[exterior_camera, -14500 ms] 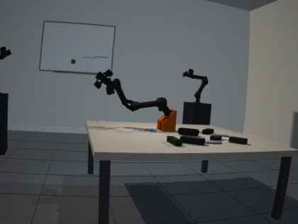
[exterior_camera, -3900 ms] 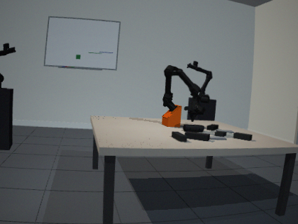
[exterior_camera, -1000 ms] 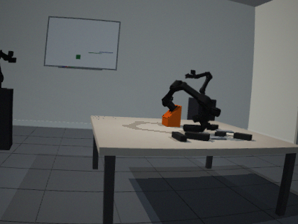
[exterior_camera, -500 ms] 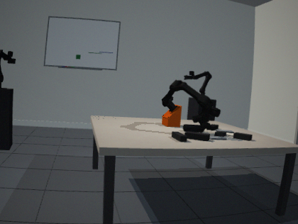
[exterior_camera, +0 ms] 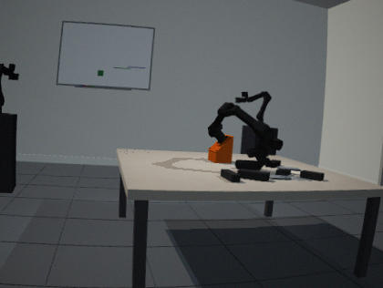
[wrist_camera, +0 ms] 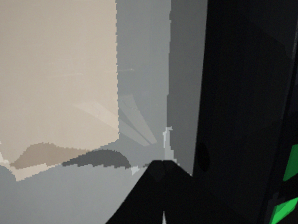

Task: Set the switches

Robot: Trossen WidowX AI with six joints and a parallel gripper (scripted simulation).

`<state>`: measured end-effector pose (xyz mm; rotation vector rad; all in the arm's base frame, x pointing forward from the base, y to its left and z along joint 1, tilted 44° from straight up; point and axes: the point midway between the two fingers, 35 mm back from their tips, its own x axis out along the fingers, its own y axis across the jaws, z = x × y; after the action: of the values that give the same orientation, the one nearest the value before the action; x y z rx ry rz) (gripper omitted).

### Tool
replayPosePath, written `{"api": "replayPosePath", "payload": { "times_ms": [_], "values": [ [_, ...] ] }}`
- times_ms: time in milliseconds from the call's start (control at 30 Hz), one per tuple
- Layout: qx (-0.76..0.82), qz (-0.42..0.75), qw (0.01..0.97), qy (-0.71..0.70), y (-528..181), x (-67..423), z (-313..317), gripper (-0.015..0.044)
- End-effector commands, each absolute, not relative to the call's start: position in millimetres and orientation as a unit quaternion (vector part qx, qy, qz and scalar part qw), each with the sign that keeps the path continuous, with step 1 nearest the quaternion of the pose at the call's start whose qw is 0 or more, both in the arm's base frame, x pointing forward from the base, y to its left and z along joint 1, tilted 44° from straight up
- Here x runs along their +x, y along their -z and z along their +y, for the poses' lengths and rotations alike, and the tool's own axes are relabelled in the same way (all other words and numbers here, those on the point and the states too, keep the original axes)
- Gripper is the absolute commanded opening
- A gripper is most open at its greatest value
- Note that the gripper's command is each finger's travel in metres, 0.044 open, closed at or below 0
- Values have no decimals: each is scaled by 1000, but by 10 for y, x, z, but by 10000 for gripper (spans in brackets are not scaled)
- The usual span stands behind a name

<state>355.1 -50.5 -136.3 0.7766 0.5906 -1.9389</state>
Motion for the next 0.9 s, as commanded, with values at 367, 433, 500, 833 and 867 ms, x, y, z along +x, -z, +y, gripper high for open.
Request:
{"api": "replayPosePath", "payload": {
  "times_ms": [367,433,500,833,867],
  "values": [
    [315,241,466,791,1376,3477,-488,0],
    [315,241,466,791,1379,3458,-483,0],
    [315,241,466,791,1382,3436,-477,0],
    [315,241,466,791,1398,3351,-450,0],
    [315,241,466,791,1399,3345,-448,0]
  ]
}}
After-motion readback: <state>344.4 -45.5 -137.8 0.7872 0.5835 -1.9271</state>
